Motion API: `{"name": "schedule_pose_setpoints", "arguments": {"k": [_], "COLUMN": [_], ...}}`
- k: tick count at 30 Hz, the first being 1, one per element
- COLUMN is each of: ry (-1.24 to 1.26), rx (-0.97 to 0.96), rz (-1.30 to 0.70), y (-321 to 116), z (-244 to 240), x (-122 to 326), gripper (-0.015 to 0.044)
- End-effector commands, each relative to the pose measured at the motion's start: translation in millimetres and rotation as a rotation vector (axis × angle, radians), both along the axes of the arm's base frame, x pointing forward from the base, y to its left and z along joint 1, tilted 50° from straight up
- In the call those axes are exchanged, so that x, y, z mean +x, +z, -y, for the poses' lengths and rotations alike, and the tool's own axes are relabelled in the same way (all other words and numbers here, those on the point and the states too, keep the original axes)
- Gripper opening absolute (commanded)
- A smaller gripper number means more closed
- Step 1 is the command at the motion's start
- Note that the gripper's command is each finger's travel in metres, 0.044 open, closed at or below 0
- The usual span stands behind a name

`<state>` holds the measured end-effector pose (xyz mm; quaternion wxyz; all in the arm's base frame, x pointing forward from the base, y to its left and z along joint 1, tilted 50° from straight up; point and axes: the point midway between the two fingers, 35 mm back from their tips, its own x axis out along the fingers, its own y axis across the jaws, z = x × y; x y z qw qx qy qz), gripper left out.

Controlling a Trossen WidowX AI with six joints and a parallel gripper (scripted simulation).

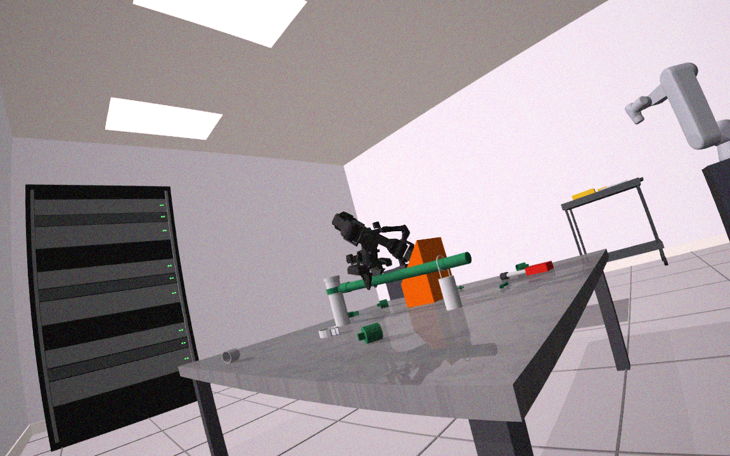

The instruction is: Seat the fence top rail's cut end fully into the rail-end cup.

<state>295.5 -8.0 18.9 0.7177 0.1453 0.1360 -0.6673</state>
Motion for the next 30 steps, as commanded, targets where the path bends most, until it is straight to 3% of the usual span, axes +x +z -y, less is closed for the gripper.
{"name": "schedule_pose_setpoints", "arguments": {"k": [1,30], "ry": [0.008,0.008], "rx": [-0.004,-0.005], "rz": [0.004,0.003], "y": [5,20], "z": [1,11], "x": [1,2], "gripper": [0.0,0.0]}}
